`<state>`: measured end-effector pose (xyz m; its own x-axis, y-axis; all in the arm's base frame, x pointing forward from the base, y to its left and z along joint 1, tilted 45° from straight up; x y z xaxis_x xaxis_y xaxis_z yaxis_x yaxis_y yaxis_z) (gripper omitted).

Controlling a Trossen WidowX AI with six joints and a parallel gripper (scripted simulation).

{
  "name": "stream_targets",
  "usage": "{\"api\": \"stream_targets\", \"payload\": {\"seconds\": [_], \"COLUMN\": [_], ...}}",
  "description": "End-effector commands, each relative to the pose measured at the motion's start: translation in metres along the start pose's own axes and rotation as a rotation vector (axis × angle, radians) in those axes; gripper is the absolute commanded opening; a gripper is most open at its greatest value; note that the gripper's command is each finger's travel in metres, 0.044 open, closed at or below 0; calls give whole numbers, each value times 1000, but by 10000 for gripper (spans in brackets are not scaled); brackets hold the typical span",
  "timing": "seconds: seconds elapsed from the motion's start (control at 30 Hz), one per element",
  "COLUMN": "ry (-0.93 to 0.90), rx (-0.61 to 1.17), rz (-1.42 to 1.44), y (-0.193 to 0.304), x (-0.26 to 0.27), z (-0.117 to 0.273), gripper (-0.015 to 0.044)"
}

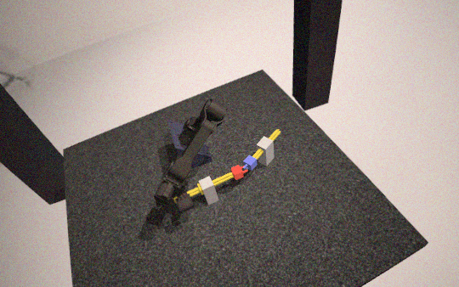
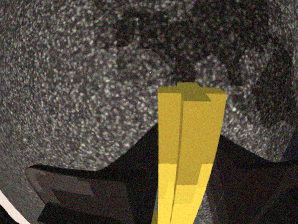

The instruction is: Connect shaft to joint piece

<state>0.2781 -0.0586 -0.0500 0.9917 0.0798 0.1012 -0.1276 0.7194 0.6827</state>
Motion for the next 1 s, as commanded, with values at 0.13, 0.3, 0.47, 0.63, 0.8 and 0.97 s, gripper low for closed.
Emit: {"api": "stream_targets", "payload": {"seconds": [0.13, 0.3, 0.47, 0.63, 0.8, 0.97], "ry": [2, 2, 2, 2, -4, -4], "rx": [0, 0, 0, 0, 5, 6], "rz": [-1, -1, -1, -1, 0, 0], "y": [0, 0, 0, 0, -1, -1], "x": [0, 0, 0, 0, 0, 0], "z": [0, 0, 0, 0, 27, 32], "gripper": [277, 408, 440, 440, 440, 440]}}
Point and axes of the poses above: the point midway between the two fingers, 35 mm back from their tips, its own z axis back along the fingers, its own x axis across the jaws, y = z × x, the point moved 3 cm from there along z, back along the fingers, and after that the axes turned 1 degree about z, right-handed, at the moved point
